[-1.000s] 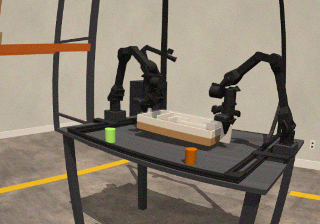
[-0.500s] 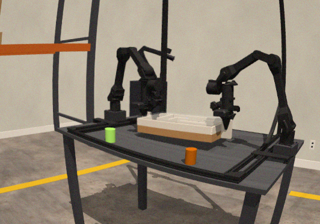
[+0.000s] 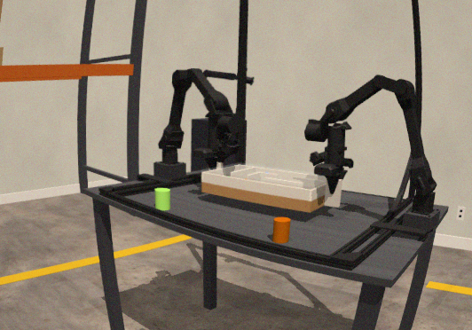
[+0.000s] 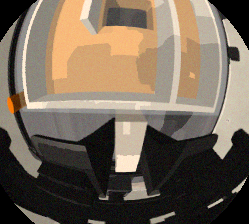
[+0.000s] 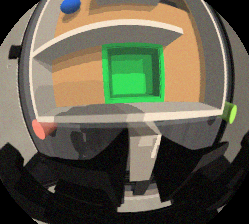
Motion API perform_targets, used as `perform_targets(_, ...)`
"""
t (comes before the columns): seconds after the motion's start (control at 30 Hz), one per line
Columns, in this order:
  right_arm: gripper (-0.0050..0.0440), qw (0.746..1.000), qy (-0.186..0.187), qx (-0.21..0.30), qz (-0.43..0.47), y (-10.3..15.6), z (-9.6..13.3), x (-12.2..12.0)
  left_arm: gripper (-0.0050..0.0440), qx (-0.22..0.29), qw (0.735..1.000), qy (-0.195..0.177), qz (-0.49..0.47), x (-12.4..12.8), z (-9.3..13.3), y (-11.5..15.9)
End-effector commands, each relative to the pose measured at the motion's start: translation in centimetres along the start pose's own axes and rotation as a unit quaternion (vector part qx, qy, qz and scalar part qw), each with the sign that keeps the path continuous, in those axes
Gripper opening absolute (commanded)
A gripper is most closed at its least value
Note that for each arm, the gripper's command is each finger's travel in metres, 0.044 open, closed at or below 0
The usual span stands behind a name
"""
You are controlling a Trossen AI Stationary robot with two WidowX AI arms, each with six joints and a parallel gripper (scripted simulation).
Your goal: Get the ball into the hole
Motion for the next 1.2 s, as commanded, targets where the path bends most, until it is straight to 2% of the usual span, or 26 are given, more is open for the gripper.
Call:
perform_targets(0.0, 0.002, 1.0, 0.003, 0.016, 0.0, -0.4, 0.8, -0.1, 0.002, -0.017, 1.0, -0.003, 0.0, 0.1, -0.4, 0.4)
perform_targets(0.23, 0.002, 0.999, 0.004, 0.032, 0.0, -0.6, 1.5, 0.0, 0.002, -0.034, 0.999, -0.004, 0.0, 0.0, -1.1, 0.6)
perform_targets(0.77, 0.002, 1.0, 0.0, -0.019, 0.0, 0.0, -0.9, -0.1, 0.002, 0.017, 1.0, 0.0, 0.0, 0.1, 1.2, 0.0)
perform_targets(1.17, 0.002, 1.0, 0.0, -0.015, 0.0, 0.0, -0.6, -0.1, 0.002, 0.013, 1.0, 0.0, 0.0, 0.1, 1.0, 0.1)
Point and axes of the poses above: on each arm, the point midway between the two fingers, 35 mm back from their tips, its own z axis back along the fingers, its own x axis across the jaws, y = z × x, the point moved 2 cm from there along z, back along the fingers, and after that the axes turned 4 degrees about z, right-handed, at the moved point
